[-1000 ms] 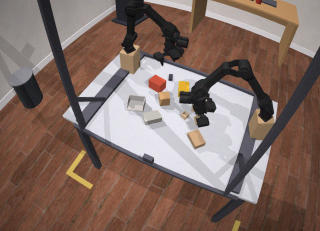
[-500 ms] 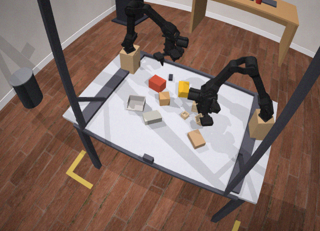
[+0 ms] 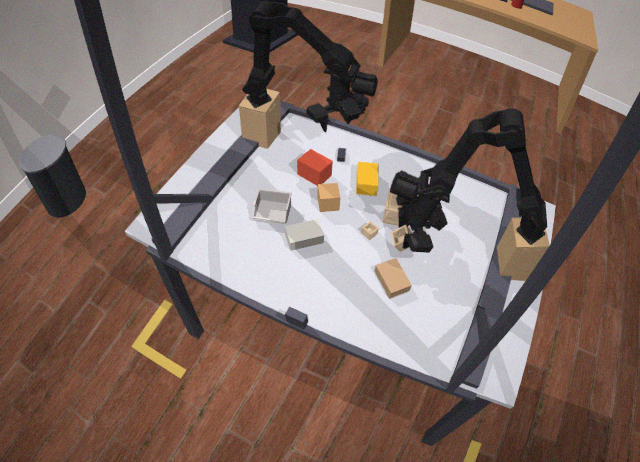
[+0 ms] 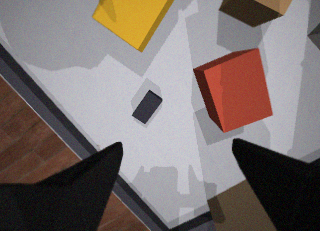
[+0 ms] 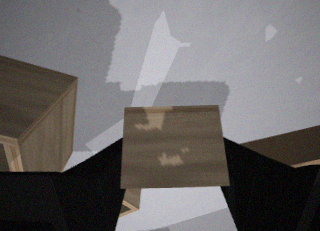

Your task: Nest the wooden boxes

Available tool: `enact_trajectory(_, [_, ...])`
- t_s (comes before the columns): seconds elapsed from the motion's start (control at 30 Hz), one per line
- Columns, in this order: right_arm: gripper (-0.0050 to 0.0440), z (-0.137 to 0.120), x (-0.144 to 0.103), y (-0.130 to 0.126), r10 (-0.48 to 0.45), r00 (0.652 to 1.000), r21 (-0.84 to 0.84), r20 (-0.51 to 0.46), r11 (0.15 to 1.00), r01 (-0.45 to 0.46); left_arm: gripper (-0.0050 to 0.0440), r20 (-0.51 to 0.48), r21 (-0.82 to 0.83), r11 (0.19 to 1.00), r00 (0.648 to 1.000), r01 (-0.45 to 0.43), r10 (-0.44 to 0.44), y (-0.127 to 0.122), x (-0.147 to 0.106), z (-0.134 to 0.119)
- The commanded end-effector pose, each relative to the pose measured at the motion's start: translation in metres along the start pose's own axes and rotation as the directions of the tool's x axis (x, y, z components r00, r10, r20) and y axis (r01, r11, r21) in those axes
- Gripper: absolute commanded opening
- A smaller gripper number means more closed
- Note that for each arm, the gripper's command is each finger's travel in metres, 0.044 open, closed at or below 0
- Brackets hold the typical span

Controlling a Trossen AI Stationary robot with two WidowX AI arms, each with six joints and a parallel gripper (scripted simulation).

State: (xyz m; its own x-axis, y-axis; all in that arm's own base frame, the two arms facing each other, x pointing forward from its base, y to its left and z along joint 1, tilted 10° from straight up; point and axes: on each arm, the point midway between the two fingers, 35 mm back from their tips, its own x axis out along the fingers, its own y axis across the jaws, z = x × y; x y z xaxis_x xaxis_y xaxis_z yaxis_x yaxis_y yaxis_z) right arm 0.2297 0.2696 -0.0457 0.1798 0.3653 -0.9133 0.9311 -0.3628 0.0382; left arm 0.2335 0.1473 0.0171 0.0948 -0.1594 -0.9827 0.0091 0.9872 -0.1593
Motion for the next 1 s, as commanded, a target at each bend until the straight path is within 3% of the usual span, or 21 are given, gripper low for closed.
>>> enact_trajectory(0.0, [-0.0050, 0.000, -0.006, 0.003, 0.010, 0.994, -0.003, -0.111, 1.000, -0.010, 0.0400, 0.022, 0.006, 1.000, 1.000, -0.012, 0.011, 0.003, -0.006, 0.005])
enact_trajectory(0.23, [-0.0050, 0.018, 0.002, -0.001, -0.008, 0.984, 0.004, -0.176, 1.000, 0.009, 0.0400, 0.022, 0.006, 1.000, 1.000, -0.012, 0.011, 0.003, -0.006, 0.005])
enact_trajectory(0.47, [-0.0050, 0.015, 0.001, 0.001, 0.002, 0.971, 0.004, -0.239, 1.000, -0.001, 0.0400, 0.022, 0.006, 1.000, 1.000, -0.012, 0.011, 0.003, -0.006, 0.005])
enact_trajectory(0.6, [-0.0050, 0.026, 0.005, -0.002, -0.011, 0.955, 0.010, -0.295, 1.000, 0.014, 0.0400, 0.022, 0.006, 1.000, 1.000, -0.012, 0.011, 0.003, -0.006, 0.005])
enact_trajectory(0.97, [-0.0050, 0.024, 0.006, 0.001, 0.002, 0.913, 0.008, -0.407, 1.000, 0.001, 0.0400, 0.022, 0.006, 1.000, 1.000, -0.012, 0.011, 0.003, -0.006, 0.005])
